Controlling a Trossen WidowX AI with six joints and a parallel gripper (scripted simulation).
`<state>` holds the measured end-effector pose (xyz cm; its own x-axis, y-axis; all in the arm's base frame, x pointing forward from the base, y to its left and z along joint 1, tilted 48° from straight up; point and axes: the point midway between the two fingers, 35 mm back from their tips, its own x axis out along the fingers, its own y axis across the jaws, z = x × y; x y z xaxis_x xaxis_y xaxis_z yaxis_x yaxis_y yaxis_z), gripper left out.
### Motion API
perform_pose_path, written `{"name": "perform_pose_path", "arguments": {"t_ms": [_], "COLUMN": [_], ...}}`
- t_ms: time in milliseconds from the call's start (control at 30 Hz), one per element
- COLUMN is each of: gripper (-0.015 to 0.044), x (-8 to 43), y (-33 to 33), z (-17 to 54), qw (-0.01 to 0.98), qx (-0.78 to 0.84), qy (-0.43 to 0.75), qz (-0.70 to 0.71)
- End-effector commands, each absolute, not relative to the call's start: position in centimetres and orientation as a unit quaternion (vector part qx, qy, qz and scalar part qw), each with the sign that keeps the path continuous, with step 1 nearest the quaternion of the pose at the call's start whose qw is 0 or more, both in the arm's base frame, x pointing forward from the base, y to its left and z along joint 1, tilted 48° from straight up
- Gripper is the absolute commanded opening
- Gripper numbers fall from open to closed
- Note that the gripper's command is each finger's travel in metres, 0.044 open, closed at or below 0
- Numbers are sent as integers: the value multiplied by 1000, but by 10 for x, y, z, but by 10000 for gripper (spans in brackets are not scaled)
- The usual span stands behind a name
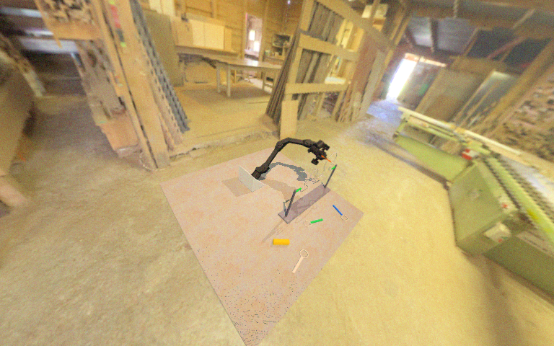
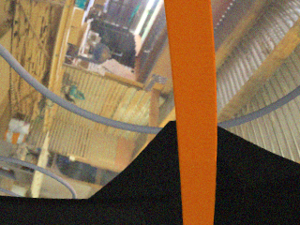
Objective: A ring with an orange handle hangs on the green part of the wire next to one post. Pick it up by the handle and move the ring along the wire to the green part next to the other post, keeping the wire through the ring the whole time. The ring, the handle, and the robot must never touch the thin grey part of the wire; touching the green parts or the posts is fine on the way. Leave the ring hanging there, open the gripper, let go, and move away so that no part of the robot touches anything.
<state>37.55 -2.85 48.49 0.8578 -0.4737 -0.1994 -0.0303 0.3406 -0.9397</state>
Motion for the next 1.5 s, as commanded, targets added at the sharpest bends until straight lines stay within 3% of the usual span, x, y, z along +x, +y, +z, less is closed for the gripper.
{"name": "perform_pose_path", "arguments": {"t_ms": [0, 1467], "gripper": [-150, -150], "x": [378, 379], "y": [-28, -17], "z": [484, 469], "qw": [798, 920], "qx": [-540, -300], "qy": [228, 242], "qz": [-136, -74]}}
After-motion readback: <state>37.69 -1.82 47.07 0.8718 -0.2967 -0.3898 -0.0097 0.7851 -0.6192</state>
